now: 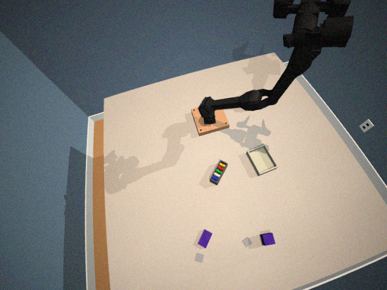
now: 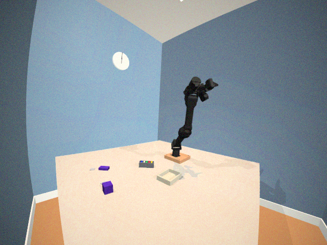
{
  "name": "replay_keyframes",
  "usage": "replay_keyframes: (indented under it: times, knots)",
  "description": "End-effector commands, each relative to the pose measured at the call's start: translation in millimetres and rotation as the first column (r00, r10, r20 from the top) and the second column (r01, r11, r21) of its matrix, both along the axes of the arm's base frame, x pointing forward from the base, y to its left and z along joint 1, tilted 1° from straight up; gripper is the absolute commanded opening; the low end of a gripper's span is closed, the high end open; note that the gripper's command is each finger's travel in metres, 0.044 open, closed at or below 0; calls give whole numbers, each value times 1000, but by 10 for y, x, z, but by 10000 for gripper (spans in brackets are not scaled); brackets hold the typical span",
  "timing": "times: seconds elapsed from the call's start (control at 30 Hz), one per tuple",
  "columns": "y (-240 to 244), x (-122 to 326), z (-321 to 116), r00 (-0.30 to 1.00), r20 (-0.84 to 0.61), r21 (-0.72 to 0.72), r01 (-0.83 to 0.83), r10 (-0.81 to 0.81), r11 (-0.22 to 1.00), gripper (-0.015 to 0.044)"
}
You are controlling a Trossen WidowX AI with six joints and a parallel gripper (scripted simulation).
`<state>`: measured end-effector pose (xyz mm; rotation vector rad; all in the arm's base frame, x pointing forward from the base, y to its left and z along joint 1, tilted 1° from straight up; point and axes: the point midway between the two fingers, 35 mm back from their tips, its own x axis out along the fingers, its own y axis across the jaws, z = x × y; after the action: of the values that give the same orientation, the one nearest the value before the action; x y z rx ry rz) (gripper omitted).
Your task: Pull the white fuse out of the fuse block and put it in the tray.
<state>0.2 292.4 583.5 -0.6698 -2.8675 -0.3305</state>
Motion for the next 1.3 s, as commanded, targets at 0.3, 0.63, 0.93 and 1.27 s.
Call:
replay_keyframes:
  times: [0.3,0.63,0.93,1.27]
  knots:
    - [-1097,-878,404,979,121,516,-201,161,832,137]
    - [-2769,-1286,520,929,185,923,-277,320,269,69]
    - [-4275,-931,244,856,169,951,-12,488,-308,69]
    - [-5386,38,-360,692,129,676,462,710,-573,69]
